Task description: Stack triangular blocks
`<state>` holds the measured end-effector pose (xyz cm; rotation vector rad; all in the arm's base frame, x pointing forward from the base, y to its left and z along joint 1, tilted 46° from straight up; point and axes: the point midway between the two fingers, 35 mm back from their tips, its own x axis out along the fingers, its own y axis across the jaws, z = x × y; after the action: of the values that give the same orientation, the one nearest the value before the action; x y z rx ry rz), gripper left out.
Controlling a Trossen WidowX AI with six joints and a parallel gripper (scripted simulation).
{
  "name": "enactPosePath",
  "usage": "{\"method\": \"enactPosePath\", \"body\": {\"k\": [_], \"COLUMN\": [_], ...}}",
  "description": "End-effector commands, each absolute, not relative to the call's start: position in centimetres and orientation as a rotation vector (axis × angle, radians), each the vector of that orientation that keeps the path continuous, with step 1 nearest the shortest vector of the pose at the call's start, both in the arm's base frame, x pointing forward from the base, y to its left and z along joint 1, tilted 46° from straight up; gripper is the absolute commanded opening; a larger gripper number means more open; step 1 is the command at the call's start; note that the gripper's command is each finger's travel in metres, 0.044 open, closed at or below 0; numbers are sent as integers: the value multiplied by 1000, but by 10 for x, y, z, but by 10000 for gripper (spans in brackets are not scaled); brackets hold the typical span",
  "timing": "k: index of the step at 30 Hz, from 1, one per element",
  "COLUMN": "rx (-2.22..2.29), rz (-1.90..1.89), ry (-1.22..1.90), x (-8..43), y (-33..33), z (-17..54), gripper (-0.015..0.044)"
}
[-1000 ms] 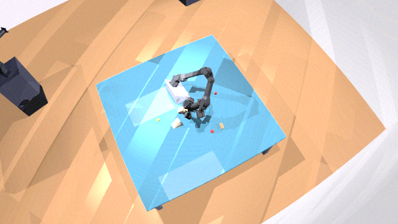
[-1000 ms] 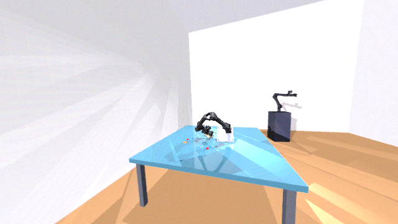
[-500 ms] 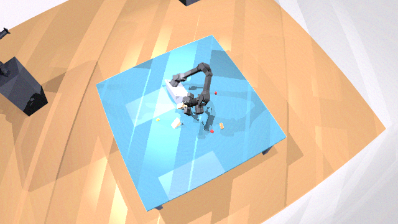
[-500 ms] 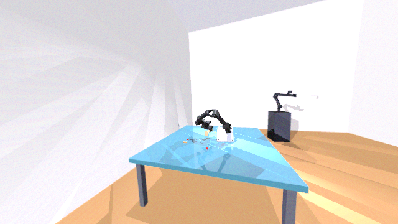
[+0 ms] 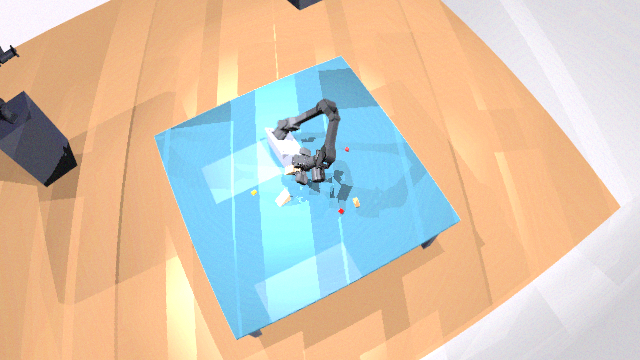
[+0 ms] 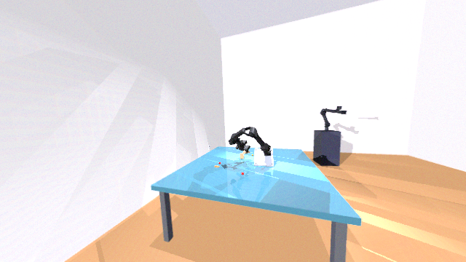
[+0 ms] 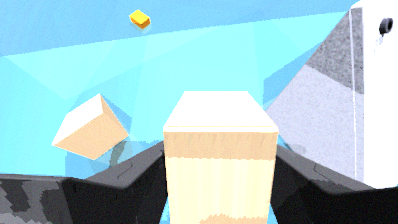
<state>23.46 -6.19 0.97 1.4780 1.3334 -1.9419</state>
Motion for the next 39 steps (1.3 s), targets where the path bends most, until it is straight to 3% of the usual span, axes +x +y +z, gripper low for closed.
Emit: {"method": "enactPosePath", "body": {"k": [1,14,28,39], "rx": [1532,1720,1852,1855], "rz": [-1835,-1327,-731,-704], "ry": [1442,1679,1644,1634], "x": [229,222,220,223], "y": [-64,-68,-78,-84], "z": [7,2,5,4], "gripper": [0,0,0,0]}}
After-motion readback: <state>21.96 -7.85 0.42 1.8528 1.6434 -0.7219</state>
